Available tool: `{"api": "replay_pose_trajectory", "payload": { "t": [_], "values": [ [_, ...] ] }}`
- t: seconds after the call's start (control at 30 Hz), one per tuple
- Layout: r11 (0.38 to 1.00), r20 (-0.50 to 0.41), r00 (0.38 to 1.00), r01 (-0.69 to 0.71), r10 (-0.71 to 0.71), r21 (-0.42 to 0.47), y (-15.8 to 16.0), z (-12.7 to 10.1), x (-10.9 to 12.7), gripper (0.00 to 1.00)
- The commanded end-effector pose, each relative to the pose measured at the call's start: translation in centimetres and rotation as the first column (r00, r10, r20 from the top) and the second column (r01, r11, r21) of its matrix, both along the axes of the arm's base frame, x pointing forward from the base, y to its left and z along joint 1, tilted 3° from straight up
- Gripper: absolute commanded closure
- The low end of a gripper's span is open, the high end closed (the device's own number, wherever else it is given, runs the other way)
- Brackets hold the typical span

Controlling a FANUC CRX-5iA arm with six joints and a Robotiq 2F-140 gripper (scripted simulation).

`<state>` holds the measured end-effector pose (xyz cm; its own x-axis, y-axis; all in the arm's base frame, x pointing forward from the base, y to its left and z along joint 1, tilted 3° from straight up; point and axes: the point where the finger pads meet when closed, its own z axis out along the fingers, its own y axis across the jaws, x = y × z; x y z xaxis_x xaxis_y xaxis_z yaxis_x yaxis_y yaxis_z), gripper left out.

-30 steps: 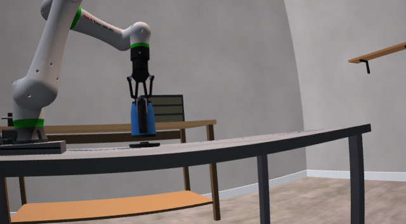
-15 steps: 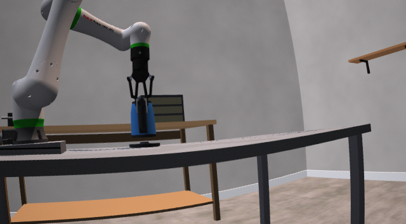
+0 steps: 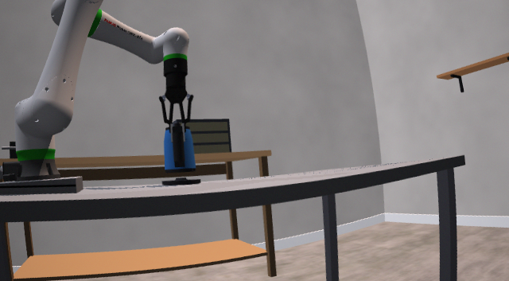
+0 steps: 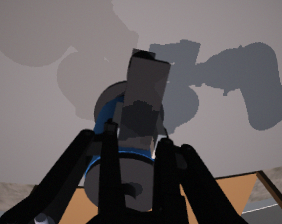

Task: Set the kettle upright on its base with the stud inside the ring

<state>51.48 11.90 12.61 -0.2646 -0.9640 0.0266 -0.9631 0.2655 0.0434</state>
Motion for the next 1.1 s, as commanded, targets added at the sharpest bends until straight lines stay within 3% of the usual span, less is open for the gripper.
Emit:
{"api": "replay_pose_trajectory", "payload": {
  "t": [0.0,1.07],
  "values": [
    [1.0,0.001,1.0,0.0,0.0,0.0,0.0,0.02,0.02,1.0],
    [1.0,0.001,1.0,0.0,0.0,0.0,-0.01,-0.74,-0.02,1.0]
  ]
}}
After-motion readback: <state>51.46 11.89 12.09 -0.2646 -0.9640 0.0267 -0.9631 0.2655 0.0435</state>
